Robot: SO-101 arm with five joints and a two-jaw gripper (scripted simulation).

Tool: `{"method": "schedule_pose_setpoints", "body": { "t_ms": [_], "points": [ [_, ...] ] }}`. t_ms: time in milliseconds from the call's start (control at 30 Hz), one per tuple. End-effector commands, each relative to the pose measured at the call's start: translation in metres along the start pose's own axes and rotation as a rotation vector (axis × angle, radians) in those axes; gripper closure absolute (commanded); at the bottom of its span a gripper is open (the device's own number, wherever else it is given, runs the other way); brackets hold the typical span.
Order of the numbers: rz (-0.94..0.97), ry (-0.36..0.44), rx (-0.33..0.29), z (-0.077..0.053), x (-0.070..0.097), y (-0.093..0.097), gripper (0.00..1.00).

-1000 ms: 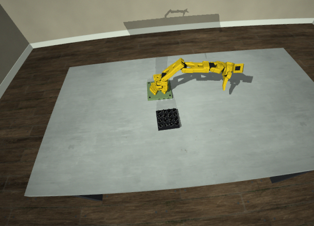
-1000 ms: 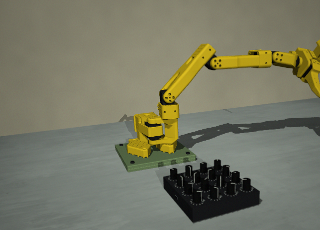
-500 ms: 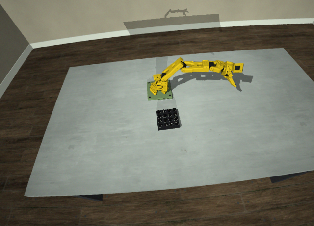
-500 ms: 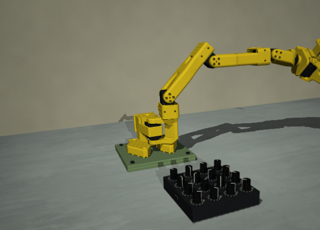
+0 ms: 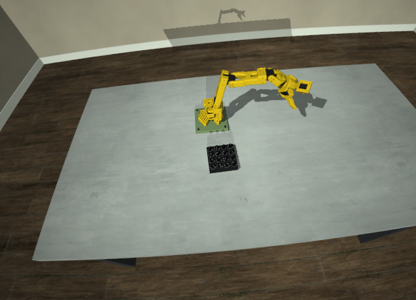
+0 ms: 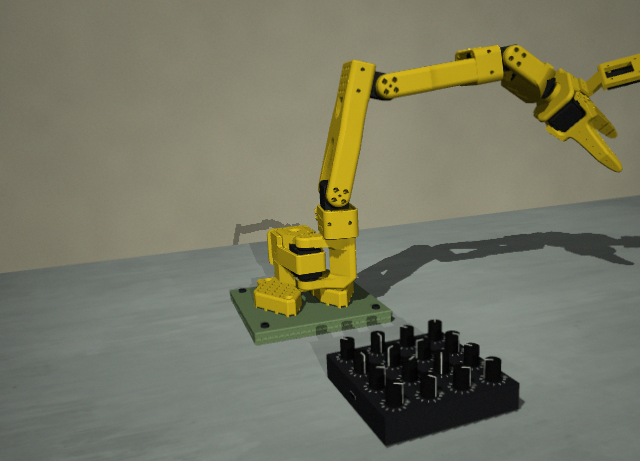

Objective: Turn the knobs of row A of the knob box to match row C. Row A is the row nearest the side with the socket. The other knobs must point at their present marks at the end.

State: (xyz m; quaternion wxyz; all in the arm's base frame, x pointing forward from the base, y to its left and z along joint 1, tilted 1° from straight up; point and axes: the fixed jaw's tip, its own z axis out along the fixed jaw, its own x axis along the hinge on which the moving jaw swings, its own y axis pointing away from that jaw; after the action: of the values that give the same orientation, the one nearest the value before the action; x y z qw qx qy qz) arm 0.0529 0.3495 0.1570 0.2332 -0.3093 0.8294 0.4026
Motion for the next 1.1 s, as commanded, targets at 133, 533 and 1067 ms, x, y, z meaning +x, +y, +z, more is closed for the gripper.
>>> {"method": "schedule_pose_setpoints", "body": {
  "t_ms": [133, 533, 1067],
  "points": [
    [0.001, 0.218, 0.179, -0.08, 0.056, -0.046, 0.6],
    [0.001, 0.399, 0.329, -0.126, 0.11, -0.091, 0.6],
    [0.005, 0.415, 0.353, -0.13, 0.115, -0.098, 0.6]
  ]
}}
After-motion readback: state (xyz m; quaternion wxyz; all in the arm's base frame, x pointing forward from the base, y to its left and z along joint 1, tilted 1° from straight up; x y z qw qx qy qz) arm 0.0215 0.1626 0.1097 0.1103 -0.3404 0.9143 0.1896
